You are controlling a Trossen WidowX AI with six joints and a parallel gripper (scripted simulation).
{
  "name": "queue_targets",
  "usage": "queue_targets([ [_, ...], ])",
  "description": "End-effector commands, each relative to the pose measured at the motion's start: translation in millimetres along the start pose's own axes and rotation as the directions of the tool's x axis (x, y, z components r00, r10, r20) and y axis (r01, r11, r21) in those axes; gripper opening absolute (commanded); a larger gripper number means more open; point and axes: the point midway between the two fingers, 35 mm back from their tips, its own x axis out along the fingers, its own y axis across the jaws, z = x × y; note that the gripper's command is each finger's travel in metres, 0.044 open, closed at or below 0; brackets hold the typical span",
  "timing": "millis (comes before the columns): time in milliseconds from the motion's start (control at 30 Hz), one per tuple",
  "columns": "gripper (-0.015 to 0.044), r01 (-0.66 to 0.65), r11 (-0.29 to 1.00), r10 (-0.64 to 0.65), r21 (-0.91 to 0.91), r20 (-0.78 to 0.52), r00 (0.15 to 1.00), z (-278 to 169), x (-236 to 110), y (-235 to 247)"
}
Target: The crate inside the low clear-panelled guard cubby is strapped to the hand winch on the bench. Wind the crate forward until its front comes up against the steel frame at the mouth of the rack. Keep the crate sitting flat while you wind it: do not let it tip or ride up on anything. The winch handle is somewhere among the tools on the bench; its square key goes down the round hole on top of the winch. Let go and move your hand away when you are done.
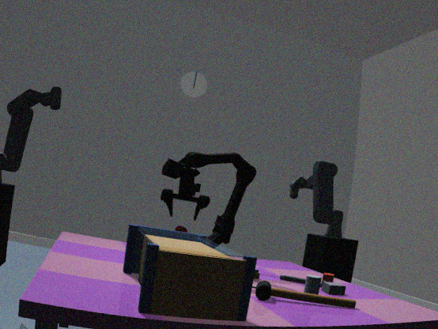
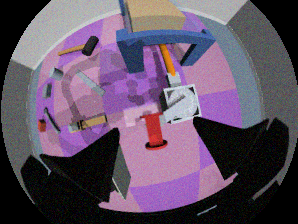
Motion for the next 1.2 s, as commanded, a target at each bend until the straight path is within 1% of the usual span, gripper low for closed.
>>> queue_targets([
  [0, 0.044, -0.009, 1.0, 0.009, -0.006, 0.005, 1.0, -3, 7, 1],
  [1167, 0.044, -0.024, 0.999, 0.025, -0.026, 0.012, 1.0, -26, 60, 2],
])
